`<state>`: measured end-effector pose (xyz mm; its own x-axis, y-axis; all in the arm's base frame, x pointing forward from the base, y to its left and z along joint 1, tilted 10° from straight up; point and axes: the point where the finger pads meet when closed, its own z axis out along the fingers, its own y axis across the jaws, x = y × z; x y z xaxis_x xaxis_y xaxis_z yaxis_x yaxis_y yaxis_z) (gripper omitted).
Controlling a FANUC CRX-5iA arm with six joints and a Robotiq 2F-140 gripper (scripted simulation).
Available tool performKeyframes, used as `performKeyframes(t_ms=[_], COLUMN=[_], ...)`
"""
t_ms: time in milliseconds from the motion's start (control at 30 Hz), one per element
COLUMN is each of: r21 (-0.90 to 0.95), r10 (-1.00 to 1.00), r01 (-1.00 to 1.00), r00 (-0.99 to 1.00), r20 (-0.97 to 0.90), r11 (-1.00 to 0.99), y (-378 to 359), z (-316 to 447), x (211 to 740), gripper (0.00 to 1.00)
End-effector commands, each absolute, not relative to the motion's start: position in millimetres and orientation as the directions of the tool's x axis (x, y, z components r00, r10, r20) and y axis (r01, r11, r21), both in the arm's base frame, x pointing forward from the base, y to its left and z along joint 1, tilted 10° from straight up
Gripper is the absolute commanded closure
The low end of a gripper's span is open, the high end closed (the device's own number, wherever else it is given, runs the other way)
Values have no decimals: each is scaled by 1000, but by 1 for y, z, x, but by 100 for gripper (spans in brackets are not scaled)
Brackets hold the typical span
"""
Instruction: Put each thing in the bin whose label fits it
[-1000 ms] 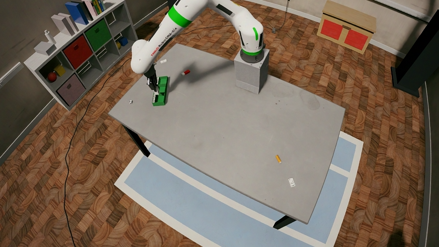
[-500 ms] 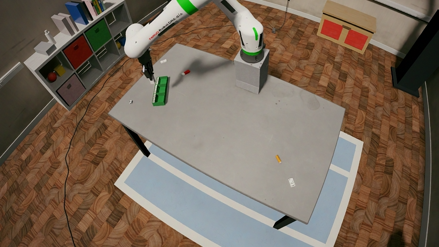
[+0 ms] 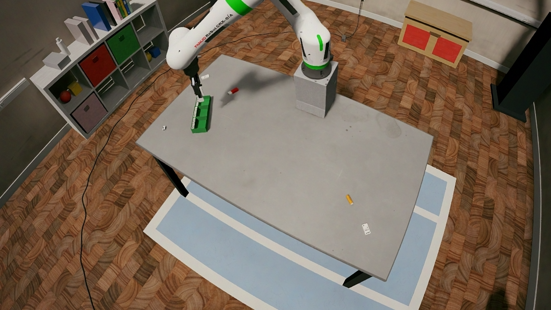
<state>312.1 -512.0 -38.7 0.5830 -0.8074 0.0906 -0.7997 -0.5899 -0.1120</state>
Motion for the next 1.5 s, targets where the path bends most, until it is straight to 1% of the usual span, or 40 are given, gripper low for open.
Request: performKeyframes(t_ms=[0, 33, 400, 500, 567, 967, 1067, 1467], r21=[-111, -100, -65, -65, -65, -65, -65, -65], r10=[-747, -685, -437, -437, -437, -437, -437, -437], r01=[-739, -678, -433, -433, -433, -433, -433, -433], r00=[656, 718, 886, 886, 886, 886, 886, 886], r20=[111, 119, 154, 154, 154, 154, 154, 154], r11=[-665, -728, -899, -899, -899, -899, -899, -899], y=[-510, -509, -498, -495, -495, -484, -483, -483], z=[-50, -55, -101, -113, -113, -164, -165, -165], x=[292, 285, 206, 185, 185, 99, 93, 96], gripper=[69, 69, 69, 69, 69, 69, 69, 69])
